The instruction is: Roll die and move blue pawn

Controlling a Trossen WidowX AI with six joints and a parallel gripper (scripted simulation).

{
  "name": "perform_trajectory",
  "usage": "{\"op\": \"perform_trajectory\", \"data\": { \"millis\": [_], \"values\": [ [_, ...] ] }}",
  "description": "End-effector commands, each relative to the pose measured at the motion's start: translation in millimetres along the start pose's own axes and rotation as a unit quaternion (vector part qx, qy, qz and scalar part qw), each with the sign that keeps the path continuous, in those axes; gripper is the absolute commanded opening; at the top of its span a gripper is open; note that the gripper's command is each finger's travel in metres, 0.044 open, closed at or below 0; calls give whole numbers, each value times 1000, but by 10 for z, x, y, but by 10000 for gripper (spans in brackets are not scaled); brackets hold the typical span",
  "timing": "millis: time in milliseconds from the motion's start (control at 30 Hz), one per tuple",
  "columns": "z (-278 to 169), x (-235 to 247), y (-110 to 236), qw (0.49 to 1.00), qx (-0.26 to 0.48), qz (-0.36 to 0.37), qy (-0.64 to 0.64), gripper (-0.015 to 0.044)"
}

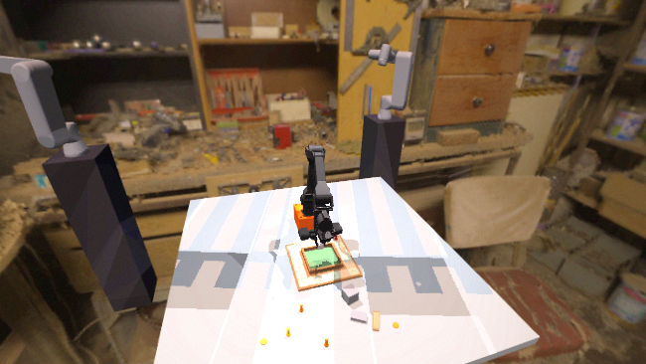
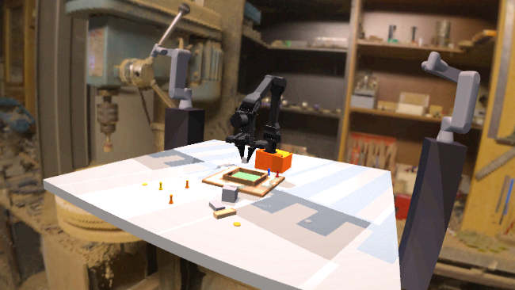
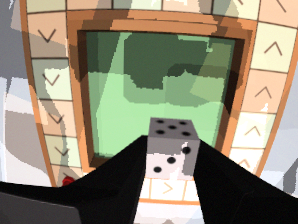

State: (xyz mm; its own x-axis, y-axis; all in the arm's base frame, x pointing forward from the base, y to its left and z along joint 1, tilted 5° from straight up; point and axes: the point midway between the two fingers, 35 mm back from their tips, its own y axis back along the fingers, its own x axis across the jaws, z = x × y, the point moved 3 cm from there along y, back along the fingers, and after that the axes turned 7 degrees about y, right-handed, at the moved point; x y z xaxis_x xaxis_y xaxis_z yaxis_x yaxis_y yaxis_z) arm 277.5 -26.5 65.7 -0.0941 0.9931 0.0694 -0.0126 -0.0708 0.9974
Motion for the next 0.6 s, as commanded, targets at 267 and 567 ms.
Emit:
{"op": "perform_trajectory", "data": {
  "millis": [267,567],
  "values": [
    [-25,72,-126,996,-88,-8,-11,0],
    [-29,58,-230,971,-238,-29,-12,0]
  ]
}}
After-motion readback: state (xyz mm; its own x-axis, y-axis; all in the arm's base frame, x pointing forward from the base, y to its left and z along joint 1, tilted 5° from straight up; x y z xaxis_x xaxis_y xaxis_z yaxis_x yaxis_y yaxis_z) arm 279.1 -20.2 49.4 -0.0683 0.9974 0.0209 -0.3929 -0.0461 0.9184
